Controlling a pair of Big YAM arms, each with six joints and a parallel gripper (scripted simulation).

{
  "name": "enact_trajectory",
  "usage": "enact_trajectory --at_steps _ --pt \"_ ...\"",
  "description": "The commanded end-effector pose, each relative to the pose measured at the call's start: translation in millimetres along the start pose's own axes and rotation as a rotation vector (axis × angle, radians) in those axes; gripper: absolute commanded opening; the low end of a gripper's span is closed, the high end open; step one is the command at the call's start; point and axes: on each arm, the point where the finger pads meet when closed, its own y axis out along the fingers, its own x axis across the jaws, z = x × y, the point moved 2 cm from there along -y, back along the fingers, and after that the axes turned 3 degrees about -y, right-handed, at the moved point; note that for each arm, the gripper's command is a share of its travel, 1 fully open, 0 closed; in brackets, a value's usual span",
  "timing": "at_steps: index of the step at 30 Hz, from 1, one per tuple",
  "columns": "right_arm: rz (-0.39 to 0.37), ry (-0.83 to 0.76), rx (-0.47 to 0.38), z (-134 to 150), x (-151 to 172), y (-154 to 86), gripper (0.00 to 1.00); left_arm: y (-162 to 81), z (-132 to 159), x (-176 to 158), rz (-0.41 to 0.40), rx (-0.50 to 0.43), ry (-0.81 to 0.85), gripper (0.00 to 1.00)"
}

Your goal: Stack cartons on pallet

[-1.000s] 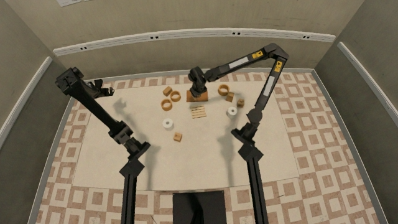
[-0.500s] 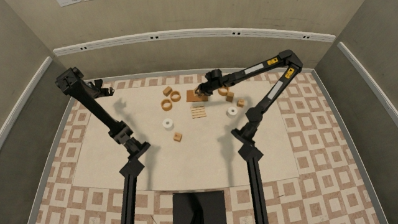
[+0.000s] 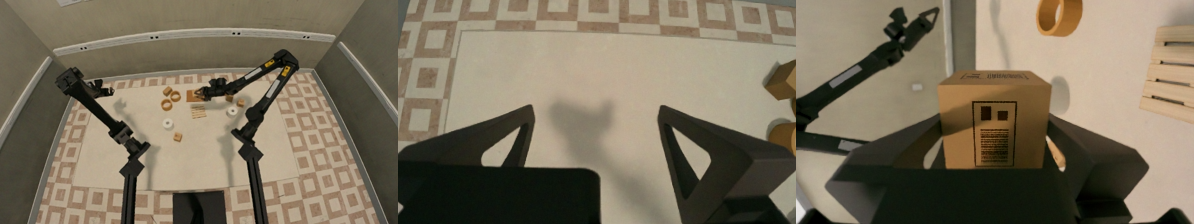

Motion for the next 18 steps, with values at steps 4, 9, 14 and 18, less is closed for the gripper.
enact_trajectory --at_steps 4,9,14,18 --pt "-0.013 0.006 -0.02 -5.4 4.4 -0.5 0.5 2.3 -10.4 4.4 -0.003 -0.014 0.019 1.0" --pt "-0.012 0.017 -0.013 -5.8 6.8 -0.2 0.5 16.2 -4.6 -5.4 0.024 -0.024 -0.043 1.0" --pt "-0.01 0.019 -0.014 -5.9 5.7 -0.5 0.5 57.2 20.6 -62.6 0.167 -0.058 -0.231 1.0" --pt "-0.011 0.008 -0.013 -5.0 5.8 -0.7 0.5 79.2 21.3 -92.4 0.247 -0.091 -0.312 1.0"
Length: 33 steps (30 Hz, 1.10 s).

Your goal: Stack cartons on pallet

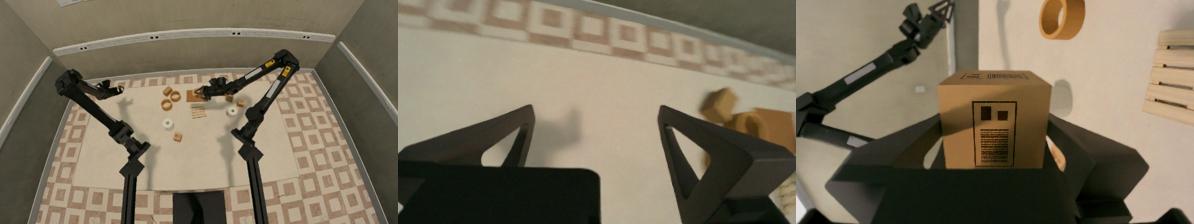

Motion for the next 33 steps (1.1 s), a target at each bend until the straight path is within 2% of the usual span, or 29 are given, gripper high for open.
enact_trajectory --at_steps 1,5,9,14,16,17,19,20,26,30,31,33 --pt "-0.003 0.003 -0.002 -1.0 1.5 0.5 0.5 43.3 28.7 -23.6 0.08 -0.03 -0.167 1.0" --pt "-0.003 0.003 -0.002 -1.0 1.5 0.5 0.5 82.1 69.9 -99.9 0.27 -0.031 -0.325 1.0" --pt "-0.003 0.003 -0.002 -1.0 1.5 0.5 0.5 107.7 92.4 -171.1 0.44 -0.032 -0.471 1.0" --pt "-0.003 0.003 -0.002 -1.0 1.5 0.5 0.5 108.5 138.1 -281.1 0.673 0.042 -0.665 1.0" --pt "-0.003 0.003 -0.002 -1.0 1.5 0.5 0.5 108.5 138.1 -281.1 0.673 0.042 -0.665 1.0" --pt "-0.003 0.003 -0.002 -1.0 1.5 0.5 0.5 112.5 136.6 -295.1 0.71 0.039 -0.693 1.0" --pt "-0.003 0.003 -0.002 -1.0 1.5 0.5 0.5 104.9 151.6 -338.2 0.802 0.079 -0.765 1.0" --pt "-0.003 0.003 -0.002 -1.0 1.5 0.5 0.5 92.2 166.6 -364.1 0.853 0.12 -0.803 1.0" --pt "-0.003 0.003 -0.002 -1.0 1.5 0.5 0.5 37.5 207.4 -476.8 1.115 0.274 -0.948 1.0" --pt "-0.003 0.003 -0.002 -1.0 1.5 0.5 0.5 11.8 219.6 -518.5 1.227 0.332 -0.984 1.0" --pt "-0.003 0.003 -0.002 -1.0 1.5 0.5 0.5 -3.5 227.8 -529.5 1.256 0.368 -0.998 1.0" --pt "-0.003 0.003 -0.002 -1.0 1.5 0.5 0.5 -3.5 227.8 -529.5 1.256 0.368 -0.998 1.0"
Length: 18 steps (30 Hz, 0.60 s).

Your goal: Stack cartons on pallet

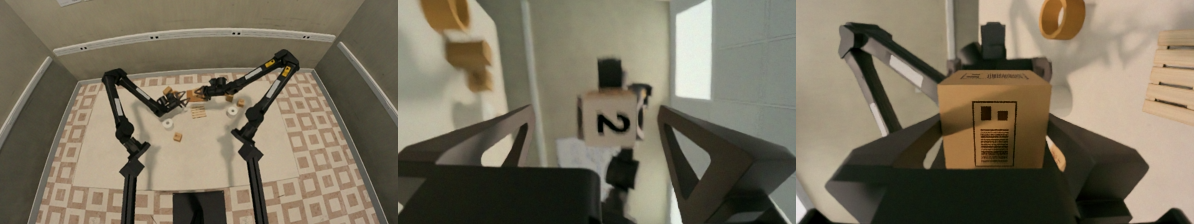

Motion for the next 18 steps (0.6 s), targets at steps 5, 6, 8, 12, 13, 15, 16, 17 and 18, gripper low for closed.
enact_trajectory --at_steps 5,6,8,12,13,15,16,17,18 --pt "-0.003 0.003 -0.001 -1.0 1.5 0.5 0.5 8.4 31.4 -7.5 0.066 0.011 -0.071 1.0" --pt "-0.003 0.003 -0.001 -1.0 1.5 0.5 0.5 8.4 31.8 -7.4 0.066 0.012 -0.066 1.0" --pt "-0.003 0.003 -0.001 -1.0 1.5 0.5 0.5 11.5 30.5 -8.6 0.068 0.017 -0.064 1.0" --pt "-0.003 0.003 -0.001 -1.0 1.5 0.5 0.5 5.9 25.8 -3.6 0.056 0.004 -0.065 1.0" --pt "-0.003 0.003 -0.001 -1.0 1.5 0.5 0.5 5.9 25.8 -3.6 0.056 0.004 -0.065 1.0" --pt "-0.003 0.003 -0.001 -1.0 1.5 0.5 0.5 5.9 25.8 -3.6 0.056 0.004 -0.065 1.0" --pt "-0.003 0.003 -0.001 -1.0 1.5 0.5 0.5 5.9 25.8 -3.6 0.056 0.004 -0.065 1.0" --pt "-0.003 0.003 -0.001 -1.0 1.5 0.5 0.5 5.9 25.8 -3.6 0.056 0.004 -0.065 1.0" --pt "-0.003 0.003 -0.001 -1.0 1.5 0.5 0.5 6.8 18.4 -6.7 0.062 -0.005 -0.05 1.0"
